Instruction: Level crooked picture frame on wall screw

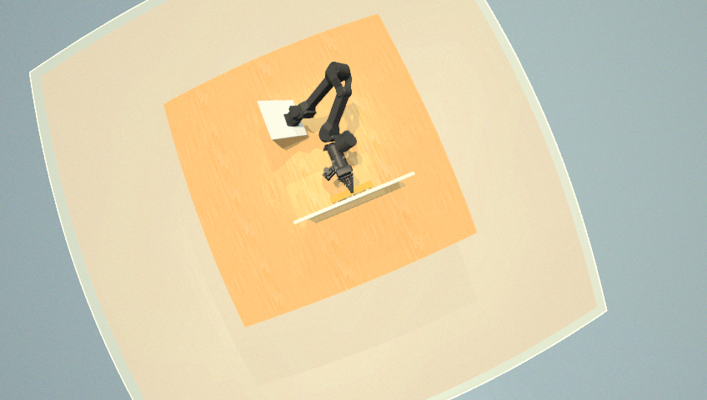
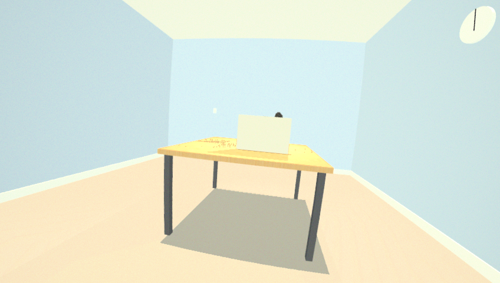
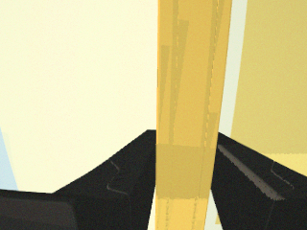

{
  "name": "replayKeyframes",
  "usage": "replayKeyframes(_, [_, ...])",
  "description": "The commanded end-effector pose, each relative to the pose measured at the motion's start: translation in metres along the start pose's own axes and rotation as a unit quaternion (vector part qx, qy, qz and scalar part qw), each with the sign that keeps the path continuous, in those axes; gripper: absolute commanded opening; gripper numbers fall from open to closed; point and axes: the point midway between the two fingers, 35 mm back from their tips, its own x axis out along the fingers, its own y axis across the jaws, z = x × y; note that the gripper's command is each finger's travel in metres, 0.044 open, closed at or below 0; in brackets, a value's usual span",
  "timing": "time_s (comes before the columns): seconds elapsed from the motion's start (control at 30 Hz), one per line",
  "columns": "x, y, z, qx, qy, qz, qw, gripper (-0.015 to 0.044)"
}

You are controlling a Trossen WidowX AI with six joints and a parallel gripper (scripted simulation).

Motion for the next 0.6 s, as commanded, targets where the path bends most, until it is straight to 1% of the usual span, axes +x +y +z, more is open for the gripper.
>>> replayKeyframes(0.0, [0.000, 0.000, 0.000, 0.003, 0.000, 0.000, 1.000, 0.0131])
replayKeyframes(0.17, [0.000, 0.000, 0.000, 0.003, 0.000, 0.000, 1.000, 0.0260])
replayKeyframes(0.33, [-0.006, 0.001, -0.001, 0.008, 0.000, 0.000, 1.000, 0.0260])
replayKeyframes(0.57, [-0.065, 0.002, -0.006, 0.061, -0.002, 0.004, 0.998, 0.0260])
